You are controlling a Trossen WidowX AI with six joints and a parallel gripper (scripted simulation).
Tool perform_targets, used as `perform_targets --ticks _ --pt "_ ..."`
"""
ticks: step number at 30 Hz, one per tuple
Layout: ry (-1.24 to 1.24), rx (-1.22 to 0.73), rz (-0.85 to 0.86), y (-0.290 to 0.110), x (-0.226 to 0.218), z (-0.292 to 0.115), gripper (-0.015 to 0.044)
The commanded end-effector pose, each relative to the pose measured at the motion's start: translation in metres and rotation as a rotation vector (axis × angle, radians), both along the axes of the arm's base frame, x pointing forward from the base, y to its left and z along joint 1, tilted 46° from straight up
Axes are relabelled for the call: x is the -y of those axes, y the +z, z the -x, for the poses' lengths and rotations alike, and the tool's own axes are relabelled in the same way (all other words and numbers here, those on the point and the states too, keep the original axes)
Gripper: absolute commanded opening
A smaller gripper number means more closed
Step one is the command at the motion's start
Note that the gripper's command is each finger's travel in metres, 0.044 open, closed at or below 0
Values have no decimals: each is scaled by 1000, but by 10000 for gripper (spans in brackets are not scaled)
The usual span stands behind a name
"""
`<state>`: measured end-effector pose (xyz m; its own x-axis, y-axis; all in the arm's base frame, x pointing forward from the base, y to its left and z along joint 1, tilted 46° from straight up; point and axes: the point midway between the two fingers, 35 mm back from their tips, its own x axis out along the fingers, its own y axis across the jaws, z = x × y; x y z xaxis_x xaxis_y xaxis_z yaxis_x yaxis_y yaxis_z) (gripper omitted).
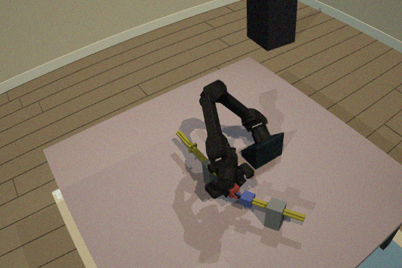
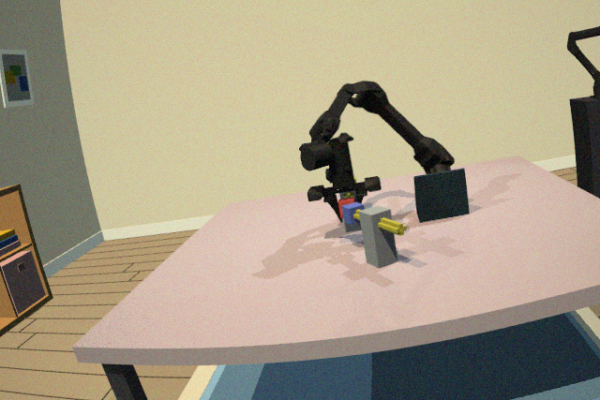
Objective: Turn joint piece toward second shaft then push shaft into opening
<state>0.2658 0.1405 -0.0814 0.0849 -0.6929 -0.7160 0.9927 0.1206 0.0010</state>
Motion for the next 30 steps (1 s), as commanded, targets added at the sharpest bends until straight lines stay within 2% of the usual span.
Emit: perform_targets --ticks 1,7,22,30 --pt "1 -1 -1 0 0 0 278" --pt "1 -1 -1 0 0 0 436" --pt "1 -2 -6 1 0 0 440" --pt "4 -28 -196 24 -17 1 440"
